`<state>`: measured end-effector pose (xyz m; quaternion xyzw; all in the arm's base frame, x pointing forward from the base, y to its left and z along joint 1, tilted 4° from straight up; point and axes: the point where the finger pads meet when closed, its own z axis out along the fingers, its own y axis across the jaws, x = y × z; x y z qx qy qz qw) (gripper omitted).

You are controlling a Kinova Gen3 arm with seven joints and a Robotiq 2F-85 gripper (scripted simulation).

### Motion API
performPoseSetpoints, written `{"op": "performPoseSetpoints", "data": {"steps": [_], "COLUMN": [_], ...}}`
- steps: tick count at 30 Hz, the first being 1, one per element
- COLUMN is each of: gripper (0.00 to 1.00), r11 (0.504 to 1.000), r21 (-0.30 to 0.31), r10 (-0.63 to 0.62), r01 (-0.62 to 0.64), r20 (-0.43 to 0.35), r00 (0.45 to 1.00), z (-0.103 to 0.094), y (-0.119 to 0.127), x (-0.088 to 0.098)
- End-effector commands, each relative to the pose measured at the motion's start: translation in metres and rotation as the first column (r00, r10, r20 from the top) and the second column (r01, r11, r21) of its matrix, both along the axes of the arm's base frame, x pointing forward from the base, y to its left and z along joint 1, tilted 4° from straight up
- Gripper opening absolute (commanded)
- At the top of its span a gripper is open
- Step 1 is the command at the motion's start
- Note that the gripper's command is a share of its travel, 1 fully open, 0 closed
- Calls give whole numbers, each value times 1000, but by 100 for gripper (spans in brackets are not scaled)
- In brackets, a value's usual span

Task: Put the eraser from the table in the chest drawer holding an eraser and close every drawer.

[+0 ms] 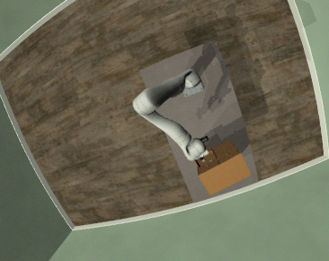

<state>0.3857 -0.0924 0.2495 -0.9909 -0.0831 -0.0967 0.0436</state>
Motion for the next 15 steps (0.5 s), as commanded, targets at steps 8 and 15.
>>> {"op": "performPoseSetpoints", "data": {"steps": [8,15], "gripper": [100,100], "r11": [1000,999], "r21": [-9,-18], "r10": [22,25], "r01": [-23,-27], "r20": [-55,-103], "r00": [998,994], "z": [5,7], "y": [8,8], "x": [6,6]}}
